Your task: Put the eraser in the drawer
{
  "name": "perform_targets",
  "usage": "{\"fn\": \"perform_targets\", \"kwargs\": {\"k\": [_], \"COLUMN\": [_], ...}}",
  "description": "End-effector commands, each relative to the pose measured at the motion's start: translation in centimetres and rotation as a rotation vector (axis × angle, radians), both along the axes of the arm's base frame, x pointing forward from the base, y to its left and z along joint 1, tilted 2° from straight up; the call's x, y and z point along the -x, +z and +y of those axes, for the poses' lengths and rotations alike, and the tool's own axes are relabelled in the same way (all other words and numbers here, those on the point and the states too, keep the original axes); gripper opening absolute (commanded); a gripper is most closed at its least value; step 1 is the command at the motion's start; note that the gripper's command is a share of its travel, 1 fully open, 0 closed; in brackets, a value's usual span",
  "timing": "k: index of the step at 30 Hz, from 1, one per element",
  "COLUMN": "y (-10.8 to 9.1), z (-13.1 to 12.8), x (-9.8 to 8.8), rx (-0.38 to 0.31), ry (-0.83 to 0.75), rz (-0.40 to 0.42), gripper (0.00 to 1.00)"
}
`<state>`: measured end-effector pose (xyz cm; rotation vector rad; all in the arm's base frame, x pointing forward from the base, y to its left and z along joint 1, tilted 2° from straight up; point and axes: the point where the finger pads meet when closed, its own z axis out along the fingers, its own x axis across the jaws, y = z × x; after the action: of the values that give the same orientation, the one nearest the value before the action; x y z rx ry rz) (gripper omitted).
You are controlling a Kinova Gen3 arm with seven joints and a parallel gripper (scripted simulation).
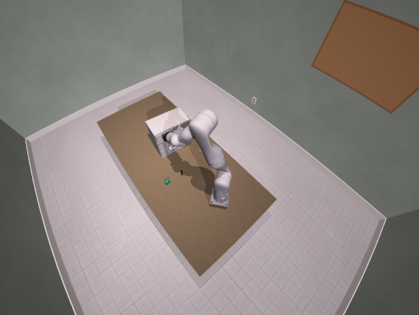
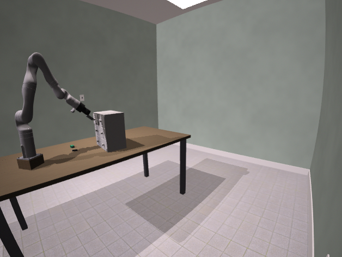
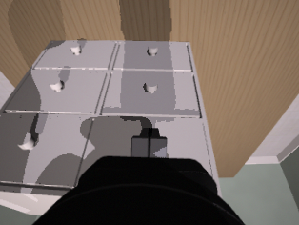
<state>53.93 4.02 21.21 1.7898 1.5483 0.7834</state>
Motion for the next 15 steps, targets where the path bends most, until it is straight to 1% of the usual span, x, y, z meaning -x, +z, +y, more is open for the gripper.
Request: {"fn": "perform_targets", "kwargs": {"k": [1,15], "y": [-0.03,-0.02], "z": [-0.12,-0.17], "x": [-0.21,-0.57], "rx": [0.001,0.001], "ry": [-0.002,-0.002], "rz": [0.000,0.000], "gripper": [0.00,0.00]}}
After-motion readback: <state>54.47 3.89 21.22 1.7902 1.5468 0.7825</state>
